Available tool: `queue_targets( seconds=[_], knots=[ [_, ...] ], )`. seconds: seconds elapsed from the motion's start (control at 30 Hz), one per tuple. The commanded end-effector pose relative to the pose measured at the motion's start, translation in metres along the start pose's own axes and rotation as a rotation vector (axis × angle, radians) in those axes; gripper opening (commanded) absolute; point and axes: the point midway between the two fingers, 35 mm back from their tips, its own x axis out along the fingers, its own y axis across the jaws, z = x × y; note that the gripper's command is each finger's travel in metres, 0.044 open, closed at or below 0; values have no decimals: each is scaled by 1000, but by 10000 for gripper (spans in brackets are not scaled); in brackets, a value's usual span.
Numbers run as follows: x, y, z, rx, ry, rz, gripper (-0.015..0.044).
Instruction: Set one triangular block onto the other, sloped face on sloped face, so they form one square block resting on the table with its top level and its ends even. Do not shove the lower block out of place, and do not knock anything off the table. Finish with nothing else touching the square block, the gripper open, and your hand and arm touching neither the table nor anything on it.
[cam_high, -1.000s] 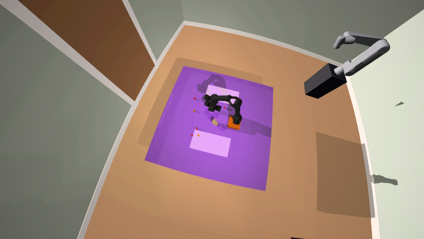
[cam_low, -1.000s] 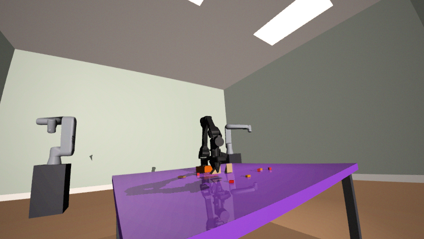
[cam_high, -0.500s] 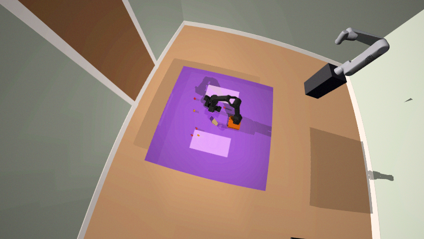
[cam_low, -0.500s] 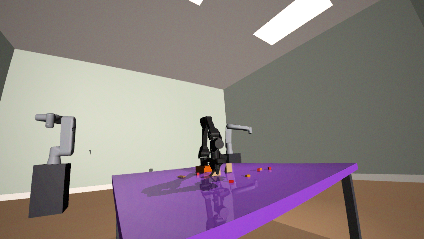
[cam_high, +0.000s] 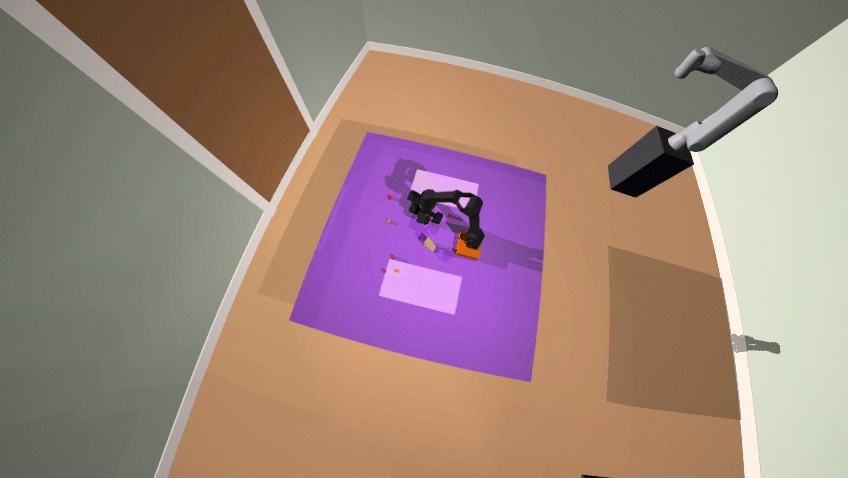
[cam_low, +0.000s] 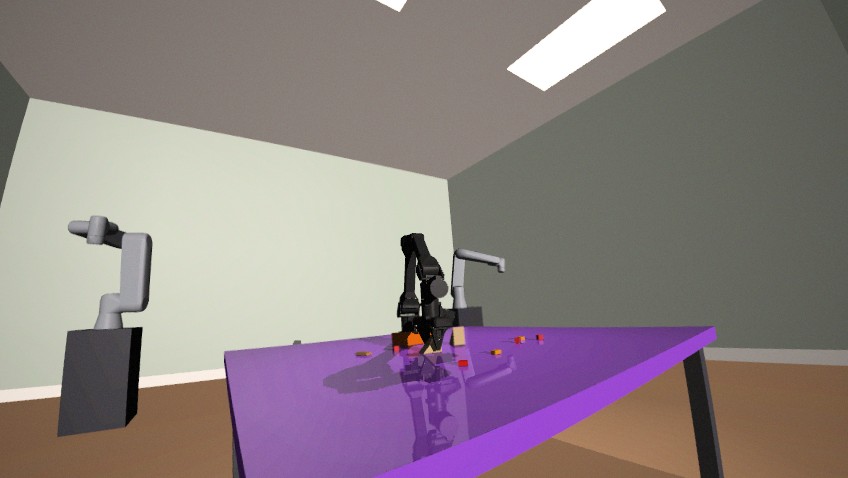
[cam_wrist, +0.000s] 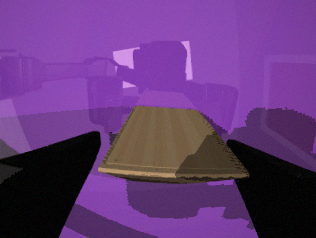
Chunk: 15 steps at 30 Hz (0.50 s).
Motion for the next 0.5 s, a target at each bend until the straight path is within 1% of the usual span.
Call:
queue_targets(
  seconds=[0.0, 0.13, 0.2, 0.27, 0.3, 0.47],
  knots=[
    [0, 0, 0, 0, 0, -1, 440],
    [-3, -1, 0, 0, 0, -1, 440],
    [-19, -2, 0, 0, 0, -1, 440],
    [-49, -1, 0, 0, 0, -1, 440],
    [-57, 0, 0, 0, 0, 0, 440],
    [-58, -2, 0, 1, 1, -8, 440]
  ],
)
